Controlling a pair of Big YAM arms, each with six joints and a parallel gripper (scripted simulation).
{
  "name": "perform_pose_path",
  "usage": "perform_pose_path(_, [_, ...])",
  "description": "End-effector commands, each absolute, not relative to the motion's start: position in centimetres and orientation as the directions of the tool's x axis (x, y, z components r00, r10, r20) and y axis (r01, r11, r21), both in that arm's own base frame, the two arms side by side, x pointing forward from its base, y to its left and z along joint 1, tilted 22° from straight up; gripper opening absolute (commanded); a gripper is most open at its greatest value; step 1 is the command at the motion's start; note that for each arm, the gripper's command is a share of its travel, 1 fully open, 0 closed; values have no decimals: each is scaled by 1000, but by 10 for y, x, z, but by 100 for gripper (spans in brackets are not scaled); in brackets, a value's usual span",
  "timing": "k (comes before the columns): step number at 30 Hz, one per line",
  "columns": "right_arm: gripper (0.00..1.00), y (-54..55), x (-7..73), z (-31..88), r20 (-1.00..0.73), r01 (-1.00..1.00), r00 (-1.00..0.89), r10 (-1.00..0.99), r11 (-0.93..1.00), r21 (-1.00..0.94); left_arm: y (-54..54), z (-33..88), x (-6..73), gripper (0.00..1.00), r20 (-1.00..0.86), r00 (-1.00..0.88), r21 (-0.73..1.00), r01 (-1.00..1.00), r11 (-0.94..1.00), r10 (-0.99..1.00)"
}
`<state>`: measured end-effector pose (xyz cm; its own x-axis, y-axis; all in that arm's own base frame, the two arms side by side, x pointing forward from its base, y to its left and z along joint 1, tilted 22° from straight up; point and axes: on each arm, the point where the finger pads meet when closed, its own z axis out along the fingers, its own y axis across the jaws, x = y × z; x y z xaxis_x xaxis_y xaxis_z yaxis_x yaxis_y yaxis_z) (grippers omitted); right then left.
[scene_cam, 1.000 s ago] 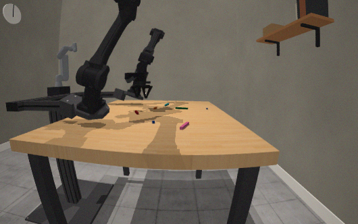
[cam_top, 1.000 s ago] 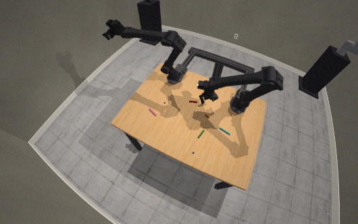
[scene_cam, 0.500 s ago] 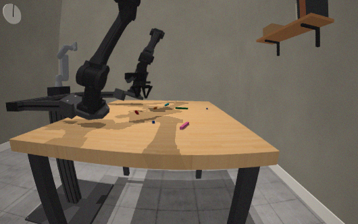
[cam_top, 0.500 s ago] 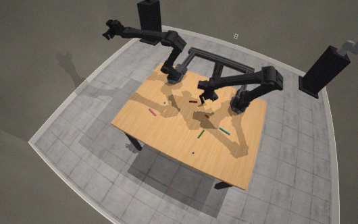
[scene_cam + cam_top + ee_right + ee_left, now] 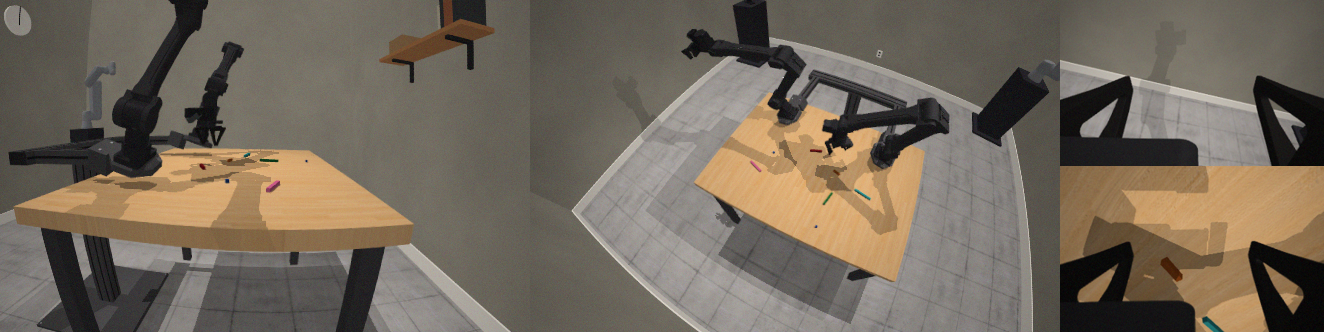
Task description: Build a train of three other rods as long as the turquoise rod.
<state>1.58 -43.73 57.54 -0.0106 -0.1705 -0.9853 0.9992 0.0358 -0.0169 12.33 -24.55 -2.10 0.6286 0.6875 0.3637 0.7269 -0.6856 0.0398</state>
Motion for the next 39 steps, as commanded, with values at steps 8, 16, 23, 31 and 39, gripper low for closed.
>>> perform_pose_path(8, [100,-433,6,622,-967,1000,4,-255,16,0,-267,-9,153,100,354,625,57,728,-683,696])
perform_pose_path(16, [100,-433,6,622,-967,1000,4,-255,16,0,-263,24,262,100,355,625,57,728,-683,695])
perform_pose_path(23, [100,-433,6,622,-967,1000,4,-255,16,0,-255,33,290,100,360,623,57,728,-683,695])
perform_pose_path(31, [100,-433,6,622,-967,1000,4,-255,16,0,-246,21,274,100,367,644,25,714,-699,671])
perform_pose_path(39, [100,-433,6,622,-967,1000,4,-255,16,0,-246,21,274,100,367,641,26,717,-697,674])
